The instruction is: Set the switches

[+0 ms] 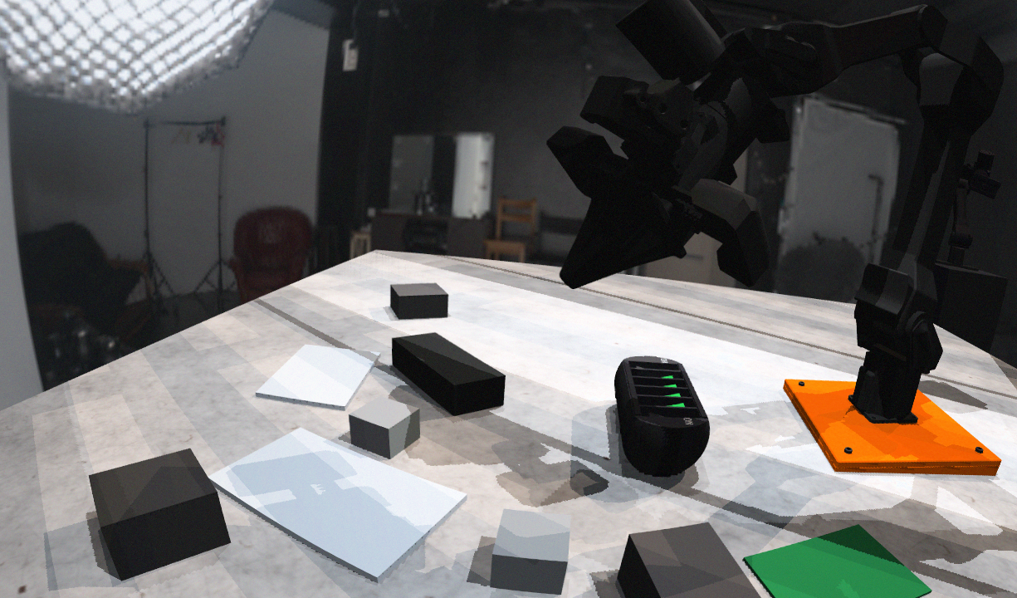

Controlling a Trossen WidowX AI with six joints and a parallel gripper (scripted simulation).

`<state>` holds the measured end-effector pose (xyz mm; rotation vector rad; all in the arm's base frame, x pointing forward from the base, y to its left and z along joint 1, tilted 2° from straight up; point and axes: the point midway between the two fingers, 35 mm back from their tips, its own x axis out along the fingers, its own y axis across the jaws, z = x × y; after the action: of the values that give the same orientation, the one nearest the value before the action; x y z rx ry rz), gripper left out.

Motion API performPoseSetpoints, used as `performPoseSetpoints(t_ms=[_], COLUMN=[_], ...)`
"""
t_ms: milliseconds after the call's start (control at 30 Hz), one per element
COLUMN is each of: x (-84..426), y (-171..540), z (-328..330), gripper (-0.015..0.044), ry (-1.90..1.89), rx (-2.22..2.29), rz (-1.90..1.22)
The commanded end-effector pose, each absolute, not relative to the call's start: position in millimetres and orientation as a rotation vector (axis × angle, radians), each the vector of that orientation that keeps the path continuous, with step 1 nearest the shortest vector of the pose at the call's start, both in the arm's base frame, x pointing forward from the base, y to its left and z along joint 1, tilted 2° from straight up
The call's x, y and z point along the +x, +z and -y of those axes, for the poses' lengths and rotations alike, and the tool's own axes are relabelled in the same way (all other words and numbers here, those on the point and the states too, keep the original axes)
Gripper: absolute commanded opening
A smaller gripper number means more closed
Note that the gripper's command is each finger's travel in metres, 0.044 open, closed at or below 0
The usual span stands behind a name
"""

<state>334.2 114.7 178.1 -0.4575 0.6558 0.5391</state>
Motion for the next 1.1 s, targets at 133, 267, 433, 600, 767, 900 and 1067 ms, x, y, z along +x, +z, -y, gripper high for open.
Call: performPoseSetpoints(t_ms=[133, 267, 433, 600, 767, 900, 1067], x=[250.7, 212.4, 210.6, 210.9, 212.0, 226.7, 249.7], y=[113.1, 91.3, 90.4, 90.1, 90.8, 97.9, 105.6], z=[-106.8, -93.9, -93.1, -93.5, -94.0, -88.3, -77.4], gripper=[0.0, 0.0, 0.0, 0.0, 0.0, 0.0, 0.0], ry=[0.801, 0.966, 0.975, 0.978, 0.976, 1.011, 1.073], rx=[-1.066, -1.352, -1.367, -1.363, -1.354, -1.359, -1.35], rz=[-0.847, -0.909, -0.912, -0.914, -0.916, -0.983, -1.079])
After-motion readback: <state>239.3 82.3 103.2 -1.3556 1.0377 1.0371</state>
